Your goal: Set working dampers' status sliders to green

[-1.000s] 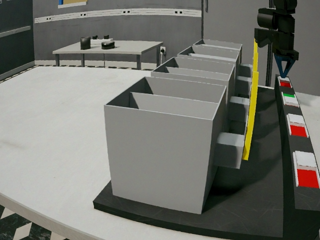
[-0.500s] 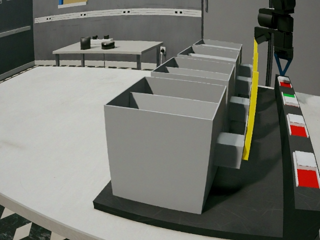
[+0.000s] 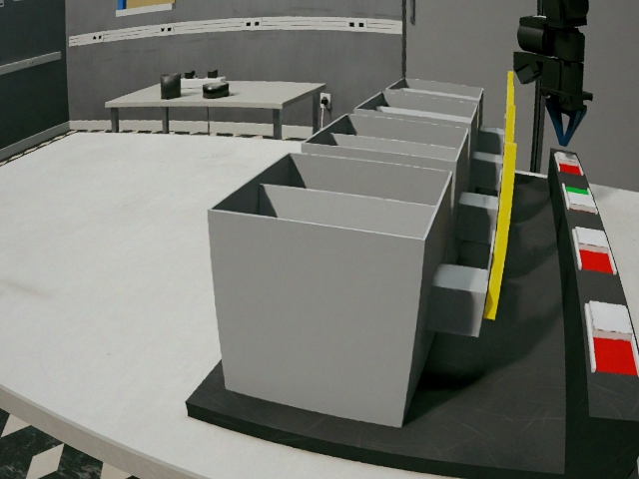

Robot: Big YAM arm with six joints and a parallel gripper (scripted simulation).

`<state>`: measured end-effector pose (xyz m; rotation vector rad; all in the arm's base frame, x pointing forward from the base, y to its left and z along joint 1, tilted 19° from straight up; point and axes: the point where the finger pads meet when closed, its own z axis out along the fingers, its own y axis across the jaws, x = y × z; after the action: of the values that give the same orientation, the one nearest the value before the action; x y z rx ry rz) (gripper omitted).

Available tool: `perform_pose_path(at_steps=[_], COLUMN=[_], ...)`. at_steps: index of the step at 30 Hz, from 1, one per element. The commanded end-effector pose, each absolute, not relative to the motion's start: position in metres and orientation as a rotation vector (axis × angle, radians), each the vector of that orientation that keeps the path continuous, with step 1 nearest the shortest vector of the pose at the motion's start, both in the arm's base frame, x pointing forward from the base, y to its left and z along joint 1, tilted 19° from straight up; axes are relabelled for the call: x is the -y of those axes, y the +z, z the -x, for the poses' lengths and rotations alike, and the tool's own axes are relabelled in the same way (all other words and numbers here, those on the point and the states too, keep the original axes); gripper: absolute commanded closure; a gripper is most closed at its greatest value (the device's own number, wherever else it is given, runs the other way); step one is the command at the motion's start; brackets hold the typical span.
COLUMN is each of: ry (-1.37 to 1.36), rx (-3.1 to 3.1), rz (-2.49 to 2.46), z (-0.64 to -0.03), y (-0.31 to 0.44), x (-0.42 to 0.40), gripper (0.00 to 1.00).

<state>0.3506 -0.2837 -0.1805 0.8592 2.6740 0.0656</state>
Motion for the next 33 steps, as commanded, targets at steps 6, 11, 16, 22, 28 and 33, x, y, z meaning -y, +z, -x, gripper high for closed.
perform_pose_path(at_steps=[6,11,16,22,28,33], ry=[0.147,0.178,0.209,0.241,0.276,0.297], rx=[-2.548,-2.458,-2.354,-2.232,-2.082,-2.006], rz=[-1.249,-1.426,-1.6,-1.777,-1.963,-2.05], z=[-0.342,-0.339,-0.337,-0.333,-0.329,-0.33], y=[-0.188,-0.187,-0.186,-0.184,-0.183,-0.182], x=[0.3,0.312,0.324,0.337,0.351,0.355], gripper=[1.0,1.0,1.0,1.0,1.0,1.0])
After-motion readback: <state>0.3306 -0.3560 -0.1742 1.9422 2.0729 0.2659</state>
